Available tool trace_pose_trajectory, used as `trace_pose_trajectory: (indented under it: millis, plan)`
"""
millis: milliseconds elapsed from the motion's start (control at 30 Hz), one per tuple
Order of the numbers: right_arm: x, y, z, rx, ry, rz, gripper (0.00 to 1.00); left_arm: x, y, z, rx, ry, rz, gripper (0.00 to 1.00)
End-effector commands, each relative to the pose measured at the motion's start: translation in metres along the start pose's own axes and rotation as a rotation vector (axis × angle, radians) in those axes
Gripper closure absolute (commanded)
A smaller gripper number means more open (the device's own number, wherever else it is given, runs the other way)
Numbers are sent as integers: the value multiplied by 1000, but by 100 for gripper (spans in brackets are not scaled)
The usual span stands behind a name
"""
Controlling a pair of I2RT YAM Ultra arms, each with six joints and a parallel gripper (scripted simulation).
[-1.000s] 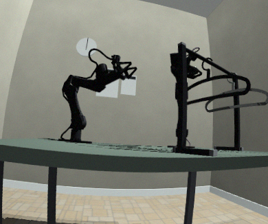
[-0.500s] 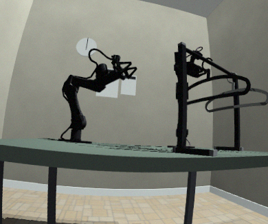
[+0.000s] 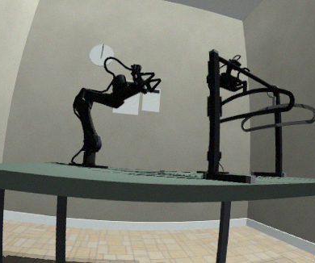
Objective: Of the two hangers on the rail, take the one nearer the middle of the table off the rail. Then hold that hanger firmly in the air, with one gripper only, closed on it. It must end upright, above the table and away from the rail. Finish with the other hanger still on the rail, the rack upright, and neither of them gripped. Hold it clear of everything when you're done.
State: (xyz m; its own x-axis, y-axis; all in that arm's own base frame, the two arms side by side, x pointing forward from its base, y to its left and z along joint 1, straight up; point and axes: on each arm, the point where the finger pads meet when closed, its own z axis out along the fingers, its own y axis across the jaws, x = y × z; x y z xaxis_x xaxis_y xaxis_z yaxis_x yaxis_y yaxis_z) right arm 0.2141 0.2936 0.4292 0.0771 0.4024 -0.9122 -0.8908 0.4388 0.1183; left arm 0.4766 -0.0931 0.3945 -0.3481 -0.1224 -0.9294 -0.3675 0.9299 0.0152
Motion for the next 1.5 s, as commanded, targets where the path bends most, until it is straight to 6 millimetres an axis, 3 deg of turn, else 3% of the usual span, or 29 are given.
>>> trace_pose_trajectory:
  millis: [0,400,767,800,1267,1467]
  plan:
    - [-15,4,0,-10,-47,-8,0,-18,1,2,10,-38,-28,71]
    - [-15,4,0,-10,-47,-8,0,-19,2,17,5,-41,-28,79]
    - [-15,4,0,-10,-47,-8,0,-18,2,18,4,-37,-24,76]
    - [-15,4,0,-10,-47,-8,0,-18,2,18,4,-37,-24,82]
    - [-15,4,0,-10,-47,-8,0,-18,2,17,5,-37,-25,100]
    - [-15,4,0,-10,-47,-8,0,-17,2,17,1,-23,-12,100]
